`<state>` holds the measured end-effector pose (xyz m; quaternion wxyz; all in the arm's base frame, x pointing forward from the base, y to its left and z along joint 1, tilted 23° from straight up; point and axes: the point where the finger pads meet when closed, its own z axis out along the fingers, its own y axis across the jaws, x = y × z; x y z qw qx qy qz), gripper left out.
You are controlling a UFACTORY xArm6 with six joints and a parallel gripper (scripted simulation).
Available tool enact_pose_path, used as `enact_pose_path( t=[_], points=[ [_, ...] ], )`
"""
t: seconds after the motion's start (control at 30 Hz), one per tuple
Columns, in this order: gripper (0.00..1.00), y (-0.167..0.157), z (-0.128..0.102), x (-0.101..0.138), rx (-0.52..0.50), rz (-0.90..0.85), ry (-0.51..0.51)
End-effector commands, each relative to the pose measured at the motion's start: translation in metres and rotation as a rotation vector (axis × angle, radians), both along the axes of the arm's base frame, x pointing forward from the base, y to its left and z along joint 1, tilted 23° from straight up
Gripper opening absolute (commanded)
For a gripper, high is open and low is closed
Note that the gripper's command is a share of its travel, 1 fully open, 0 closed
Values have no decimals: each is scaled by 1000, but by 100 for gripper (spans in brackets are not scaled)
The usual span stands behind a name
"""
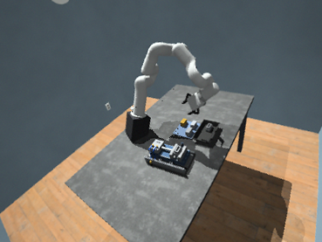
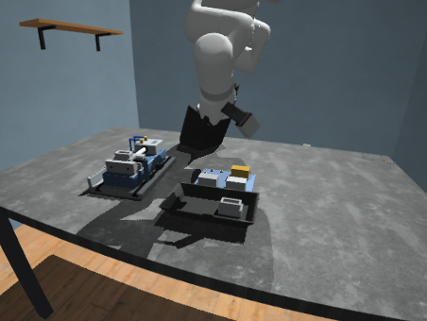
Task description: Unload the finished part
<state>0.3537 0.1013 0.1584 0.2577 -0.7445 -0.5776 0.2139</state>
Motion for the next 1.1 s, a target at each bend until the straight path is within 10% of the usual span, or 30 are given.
enact_pose_path(
  t=[0.0,1.07],
  points=[
    [100,-11,9,8,-102,-119,-62],
    [100,-79,67,40,-506,-950,-378]
  ],
)
